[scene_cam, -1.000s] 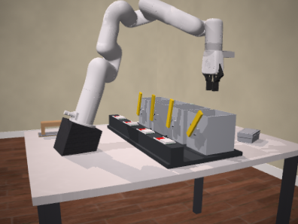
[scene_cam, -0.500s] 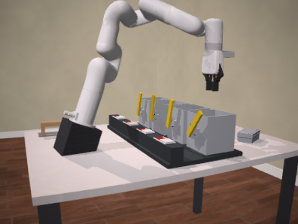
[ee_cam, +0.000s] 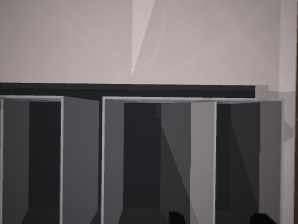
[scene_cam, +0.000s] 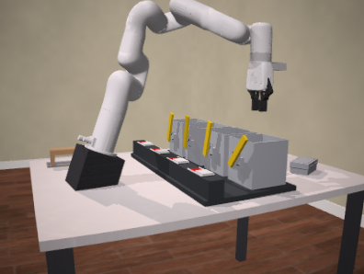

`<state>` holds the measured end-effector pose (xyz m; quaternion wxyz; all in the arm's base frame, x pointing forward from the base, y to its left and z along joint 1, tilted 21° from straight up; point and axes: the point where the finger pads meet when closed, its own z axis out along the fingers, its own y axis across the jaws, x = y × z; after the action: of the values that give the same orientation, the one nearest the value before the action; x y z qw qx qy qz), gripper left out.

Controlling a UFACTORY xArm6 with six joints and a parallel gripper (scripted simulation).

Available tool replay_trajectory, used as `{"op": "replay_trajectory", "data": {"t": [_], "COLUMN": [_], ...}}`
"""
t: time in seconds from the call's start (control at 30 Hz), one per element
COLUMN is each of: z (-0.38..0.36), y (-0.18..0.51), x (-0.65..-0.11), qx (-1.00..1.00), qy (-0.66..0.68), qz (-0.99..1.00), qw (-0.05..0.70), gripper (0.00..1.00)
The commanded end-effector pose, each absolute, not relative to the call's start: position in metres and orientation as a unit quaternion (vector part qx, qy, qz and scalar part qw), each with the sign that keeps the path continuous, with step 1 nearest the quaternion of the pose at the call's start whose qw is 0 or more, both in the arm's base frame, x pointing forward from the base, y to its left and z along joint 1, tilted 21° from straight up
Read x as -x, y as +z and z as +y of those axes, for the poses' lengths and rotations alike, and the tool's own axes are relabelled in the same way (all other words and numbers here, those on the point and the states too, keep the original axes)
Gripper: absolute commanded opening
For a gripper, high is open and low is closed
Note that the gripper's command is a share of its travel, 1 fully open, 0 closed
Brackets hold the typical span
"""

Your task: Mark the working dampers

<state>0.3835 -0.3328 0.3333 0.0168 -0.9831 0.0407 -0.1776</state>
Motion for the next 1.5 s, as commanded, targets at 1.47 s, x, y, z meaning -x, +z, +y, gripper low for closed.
{"op": "replay_trajectory", "data": {"t": [1.47], "z": [-0.15], "y": [0.344], "x": [-0.396], "qx": [0.983], "qy": [-0.18], "qz": [0.041], "qw": [0.015], "gripper": [0.39]}}
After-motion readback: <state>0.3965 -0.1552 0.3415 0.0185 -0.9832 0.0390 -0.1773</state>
